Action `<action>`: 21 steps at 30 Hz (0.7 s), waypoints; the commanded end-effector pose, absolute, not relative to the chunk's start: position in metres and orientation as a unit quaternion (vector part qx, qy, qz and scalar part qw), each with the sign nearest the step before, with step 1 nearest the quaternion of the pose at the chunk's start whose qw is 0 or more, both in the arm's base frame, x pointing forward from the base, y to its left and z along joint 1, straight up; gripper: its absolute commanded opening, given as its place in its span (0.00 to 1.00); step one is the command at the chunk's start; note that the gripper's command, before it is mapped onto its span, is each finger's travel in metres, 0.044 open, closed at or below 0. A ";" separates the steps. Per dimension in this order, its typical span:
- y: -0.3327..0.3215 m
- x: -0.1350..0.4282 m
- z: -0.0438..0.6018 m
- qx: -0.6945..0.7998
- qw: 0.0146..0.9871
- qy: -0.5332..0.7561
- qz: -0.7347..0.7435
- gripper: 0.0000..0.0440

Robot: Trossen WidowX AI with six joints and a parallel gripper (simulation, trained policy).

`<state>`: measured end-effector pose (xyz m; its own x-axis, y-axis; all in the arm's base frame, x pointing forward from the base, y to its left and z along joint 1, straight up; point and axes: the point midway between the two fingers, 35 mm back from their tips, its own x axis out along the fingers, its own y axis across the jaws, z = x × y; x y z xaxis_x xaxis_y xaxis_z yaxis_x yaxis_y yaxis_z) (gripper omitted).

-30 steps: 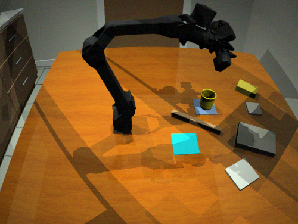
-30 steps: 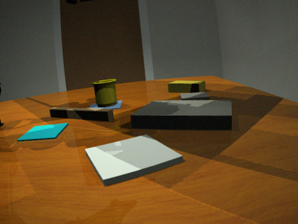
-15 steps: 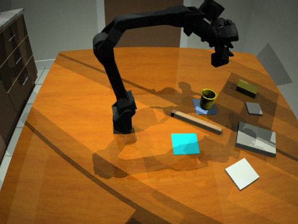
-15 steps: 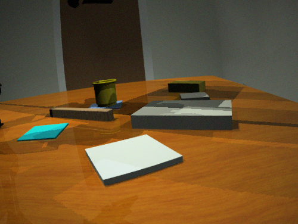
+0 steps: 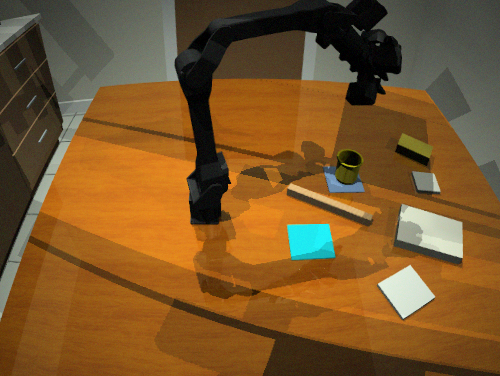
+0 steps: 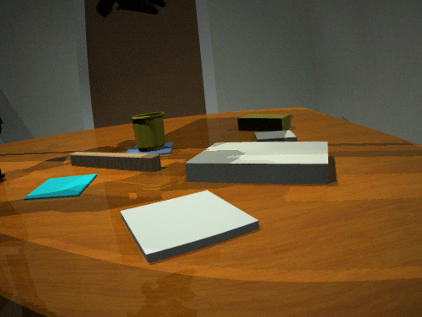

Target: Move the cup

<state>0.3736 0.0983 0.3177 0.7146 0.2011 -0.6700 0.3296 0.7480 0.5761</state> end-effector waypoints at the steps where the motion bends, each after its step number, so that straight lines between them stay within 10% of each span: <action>1: 0.103 0.374 0.316 0.368 0.841 0.393 -0.049 0.38; 21: 0.116 0.372 0.269 0.392 0.761 0.492 -0.156 0.37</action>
<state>0.3719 0.1162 0.2758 0.4931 0.1651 -0.8542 0.5961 0.6510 0.4700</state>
